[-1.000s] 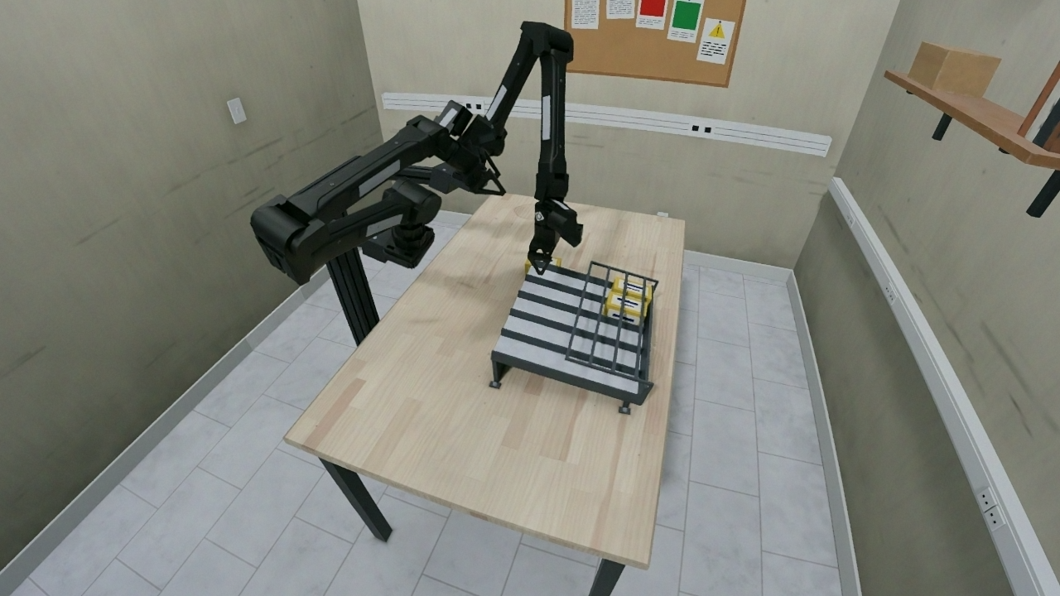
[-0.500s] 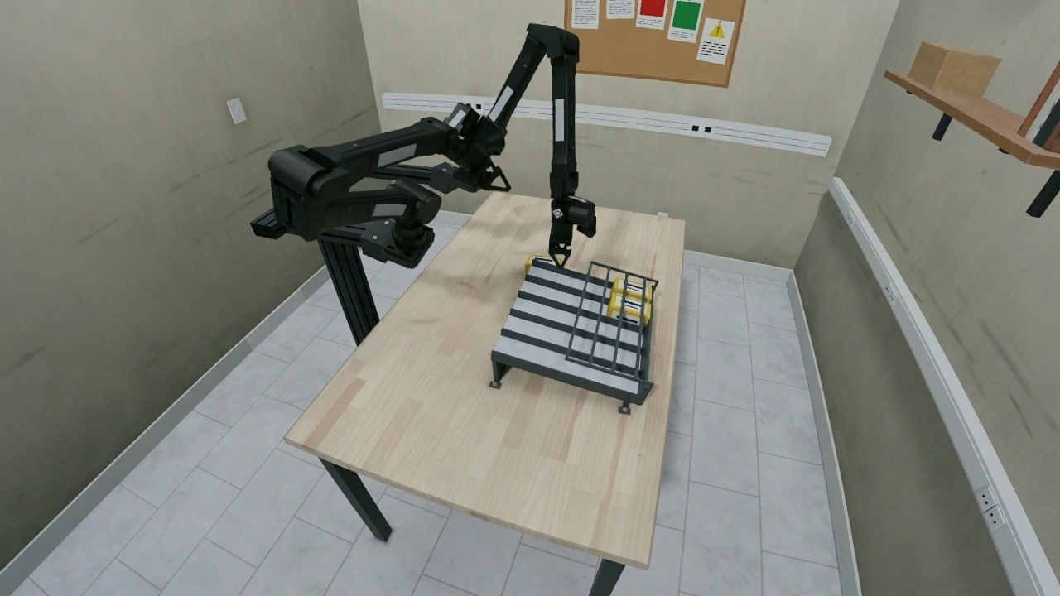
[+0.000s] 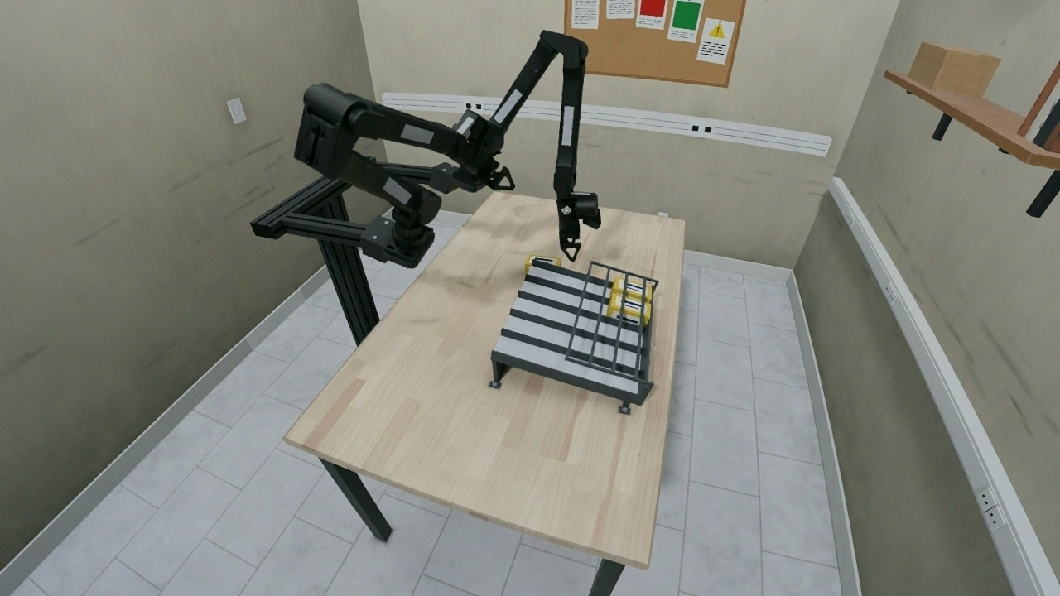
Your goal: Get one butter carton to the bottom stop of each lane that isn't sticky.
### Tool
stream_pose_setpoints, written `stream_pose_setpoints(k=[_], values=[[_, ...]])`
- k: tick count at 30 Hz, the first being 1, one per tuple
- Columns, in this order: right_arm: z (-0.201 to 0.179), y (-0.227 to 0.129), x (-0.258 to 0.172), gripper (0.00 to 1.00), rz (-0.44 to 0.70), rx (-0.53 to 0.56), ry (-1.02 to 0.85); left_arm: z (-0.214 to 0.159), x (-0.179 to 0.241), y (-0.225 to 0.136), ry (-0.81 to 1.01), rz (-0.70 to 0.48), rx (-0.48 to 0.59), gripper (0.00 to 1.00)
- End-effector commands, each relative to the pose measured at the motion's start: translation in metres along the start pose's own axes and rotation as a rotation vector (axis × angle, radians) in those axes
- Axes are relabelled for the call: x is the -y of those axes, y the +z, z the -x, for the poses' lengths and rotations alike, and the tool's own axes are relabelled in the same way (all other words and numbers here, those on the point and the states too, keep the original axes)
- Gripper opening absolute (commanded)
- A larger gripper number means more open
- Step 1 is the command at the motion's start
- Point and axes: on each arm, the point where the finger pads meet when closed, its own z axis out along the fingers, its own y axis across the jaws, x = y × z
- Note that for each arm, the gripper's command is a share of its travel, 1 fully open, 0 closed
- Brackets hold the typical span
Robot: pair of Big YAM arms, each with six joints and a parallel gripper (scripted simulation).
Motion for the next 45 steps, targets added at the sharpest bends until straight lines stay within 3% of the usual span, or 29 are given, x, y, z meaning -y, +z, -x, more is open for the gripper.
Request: stream_pose_setpoints(k=[1, 9, 13, 23, 36, 45], values=[[-0.002, 0.034, -0.017, 1.0, 0.043, 0.027, -0.074, -0.006, -0.034, 0.022, 0.078, -0.007, 0.054, 0.91], [-0.011, 0.057, -0.033, 1.0, 0.099, 0.04, -0.124, -0.02, -0.069, 0.032, 0.143, 0.008, 0.116, 0.91], [-0.017, 0.068, -0.033, 1.0, 0.107, 0.044, -0.137, -0.057, -0.086, 0.035, 0.171, 0.011, 0.107, 0.91], [-0.015, 0.069, -0.034, 1.0, 0.108, 0.048, -0.137, -0.119, -0.054, 0.034, 0.221, -0.031, 0.006, 0.91], [-0.011, 0.068, -0.035, 1.0, 0.11, 0.059, -0.129, -0.112, -0.059, 0.07, 0.216, -0.025, 0.016, 0.9], [-0.005, 0.067, -0.038, 1.0, 0.113, 0.066, -0.127, -0.109, -0.054, 0.065, 0.215, -0.029, 0.022, 0.79]])
